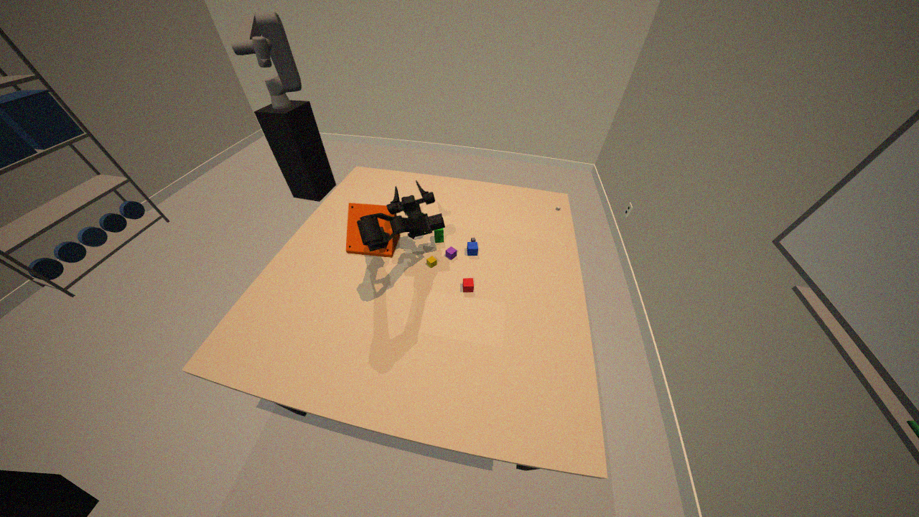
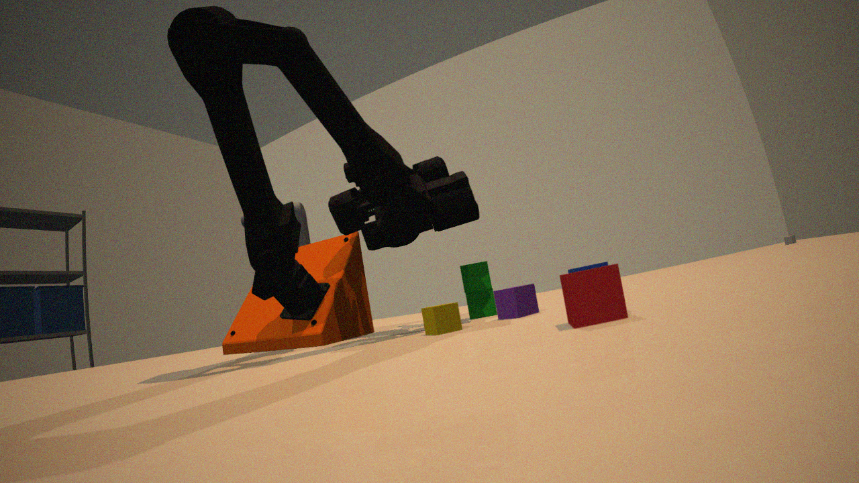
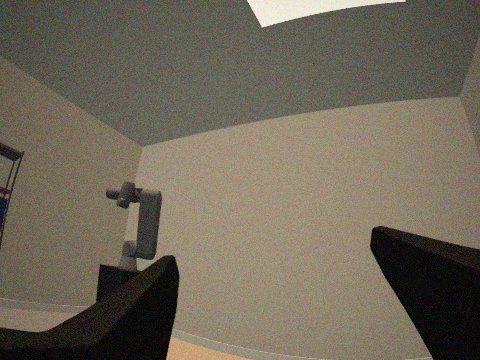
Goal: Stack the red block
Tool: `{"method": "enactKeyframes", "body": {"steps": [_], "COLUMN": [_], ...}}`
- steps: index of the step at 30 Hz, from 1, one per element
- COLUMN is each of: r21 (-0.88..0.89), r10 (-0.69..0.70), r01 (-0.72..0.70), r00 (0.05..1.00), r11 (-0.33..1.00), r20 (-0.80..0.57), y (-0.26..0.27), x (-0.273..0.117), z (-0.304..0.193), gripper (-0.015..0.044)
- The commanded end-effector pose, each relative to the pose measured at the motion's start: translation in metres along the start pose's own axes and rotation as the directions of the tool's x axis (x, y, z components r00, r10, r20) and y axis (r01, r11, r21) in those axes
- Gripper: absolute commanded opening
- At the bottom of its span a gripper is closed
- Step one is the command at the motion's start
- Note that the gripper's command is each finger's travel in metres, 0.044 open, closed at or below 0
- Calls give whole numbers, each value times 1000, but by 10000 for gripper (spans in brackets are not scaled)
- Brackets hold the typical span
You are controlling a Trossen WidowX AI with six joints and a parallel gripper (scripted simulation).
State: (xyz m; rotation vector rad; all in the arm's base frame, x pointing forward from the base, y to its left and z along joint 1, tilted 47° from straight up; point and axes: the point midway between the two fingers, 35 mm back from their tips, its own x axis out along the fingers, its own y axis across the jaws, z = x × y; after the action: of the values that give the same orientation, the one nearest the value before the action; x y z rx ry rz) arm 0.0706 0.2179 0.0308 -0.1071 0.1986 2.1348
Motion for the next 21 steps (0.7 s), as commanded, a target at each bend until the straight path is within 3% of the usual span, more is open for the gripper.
{"method": "enactKeyframes", "body": {"steps": [1, 11, 21], "r21": [5, 279, 428], "r10": [0, -1, 4], "r01": [0, 110, 399], "r00": [1000, 932, 727], "r11": [1000, 954, 811], "r20": [-6, -363, -686], "y": [-1, -51, -97], "x": [0, -22, -71], "z": [-1, -30, -44], "gripper": [426, 440, 440]}}
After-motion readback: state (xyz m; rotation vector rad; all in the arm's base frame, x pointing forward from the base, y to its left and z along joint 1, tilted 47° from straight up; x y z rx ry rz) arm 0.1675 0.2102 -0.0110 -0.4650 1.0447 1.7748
